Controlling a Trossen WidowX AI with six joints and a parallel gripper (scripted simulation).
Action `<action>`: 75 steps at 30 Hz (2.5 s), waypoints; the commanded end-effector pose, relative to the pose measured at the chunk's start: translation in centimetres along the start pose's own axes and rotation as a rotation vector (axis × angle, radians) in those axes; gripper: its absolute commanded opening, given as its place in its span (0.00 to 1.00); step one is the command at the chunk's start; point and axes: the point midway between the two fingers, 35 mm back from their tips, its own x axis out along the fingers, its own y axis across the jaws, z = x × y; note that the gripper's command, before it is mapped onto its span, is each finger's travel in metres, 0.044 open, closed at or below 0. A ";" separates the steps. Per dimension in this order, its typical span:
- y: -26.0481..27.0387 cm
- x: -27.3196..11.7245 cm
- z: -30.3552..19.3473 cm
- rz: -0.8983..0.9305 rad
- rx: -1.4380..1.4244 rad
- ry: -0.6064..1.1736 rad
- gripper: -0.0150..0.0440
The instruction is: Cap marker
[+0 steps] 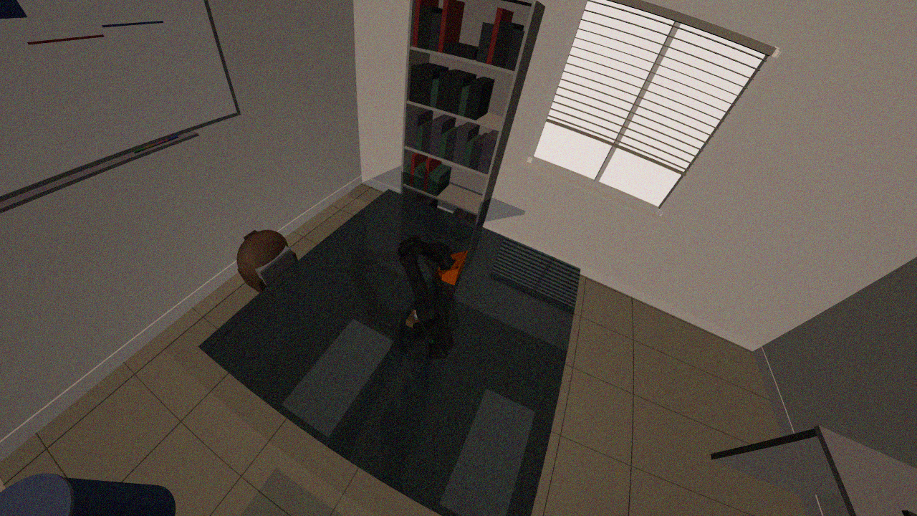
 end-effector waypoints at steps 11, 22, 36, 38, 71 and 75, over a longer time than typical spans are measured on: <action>-0.3 2.1 0.0 -0.009 -0.008 -0.005 0.67; -0.2 2.1 0.0 -0.009 -0.008 -0.005 0.41; 0.0 -0.9 -0.1 -0.008 -0.008 -0.003 0.25; 0.0 -1.5 -0.1 -0.008 -0.008 -0.002 0.25; -5.0 -7.3 3.7 -0.011 -0.010 -0.003 0.25; -6.0 -7.8 4.4 -0.012 -0.011 -0.003 0.25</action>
